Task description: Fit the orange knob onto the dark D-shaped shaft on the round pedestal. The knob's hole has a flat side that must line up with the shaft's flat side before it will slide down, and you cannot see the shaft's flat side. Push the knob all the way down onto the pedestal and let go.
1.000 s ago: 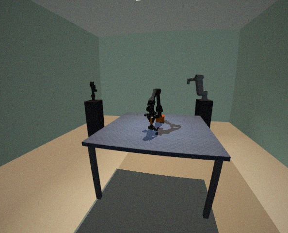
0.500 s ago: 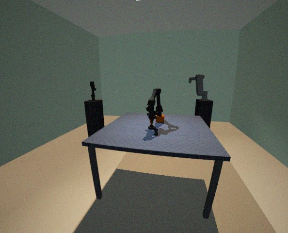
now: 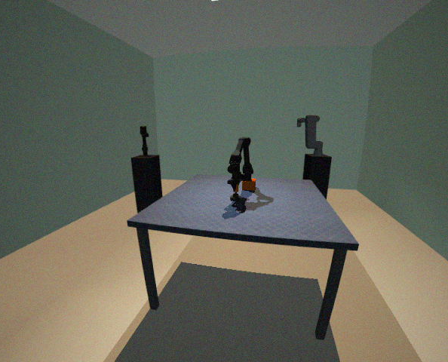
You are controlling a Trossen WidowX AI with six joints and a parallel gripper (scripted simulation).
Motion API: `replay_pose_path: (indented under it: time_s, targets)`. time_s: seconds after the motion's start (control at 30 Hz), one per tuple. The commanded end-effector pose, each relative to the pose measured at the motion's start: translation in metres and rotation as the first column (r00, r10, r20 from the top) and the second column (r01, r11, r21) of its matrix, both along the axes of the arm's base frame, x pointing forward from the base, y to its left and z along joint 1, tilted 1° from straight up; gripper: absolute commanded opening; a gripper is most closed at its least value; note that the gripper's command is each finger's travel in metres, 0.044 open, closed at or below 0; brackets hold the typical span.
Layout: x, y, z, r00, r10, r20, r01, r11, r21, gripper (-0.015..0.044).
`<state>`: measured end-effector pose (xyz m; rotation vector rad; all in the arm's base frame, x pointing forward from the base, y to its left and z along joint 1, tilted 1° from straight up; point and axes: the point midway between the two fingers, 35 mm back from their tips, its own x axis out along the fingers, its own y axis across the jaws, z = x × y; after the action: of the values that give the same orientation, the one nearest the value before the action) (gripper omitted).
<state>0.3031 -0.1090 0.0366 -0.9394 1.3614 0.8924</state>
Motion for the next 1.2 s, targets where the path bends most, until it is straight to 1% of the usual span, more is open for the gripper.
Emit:
replay_pose_path:
  time_s: [0.0,0.13,0.27,0.33,0.47,0.5,1.17]
  targets:
    - [0.0027,-0.0013,0.0013,0.793,-0.609,0.016,0.609,0.793,0.022,0.0000]
    - [0.0038,-0.0017,0.0013,0.595,-0.804,0.015,0.803,0.595,0.032,0.0000]
    - [0.0050,-0.0019,0.0015,0.350,-0.937,0.010,0.936,0.350,0.042,0.0000]
    - [0.0056,-0.0020,0.0018,0.217,-0.976,0.006,0.975,0.217,0.046,0.0000]
    - [0.0068,-0.0019,0.0030,0.016,-1.000,0.000,0.999,0.016,0.051,0.0000]
    - [0.0071,-0.0018,0.0036,-0.015,-1.000,-0.001,0.999,-0.015,0.052,0.0000]
    - [0.0081,-0.0003,0.0016,-0.026,-1.000,-0.001,0.998,-0.026,0.052,0.0000]
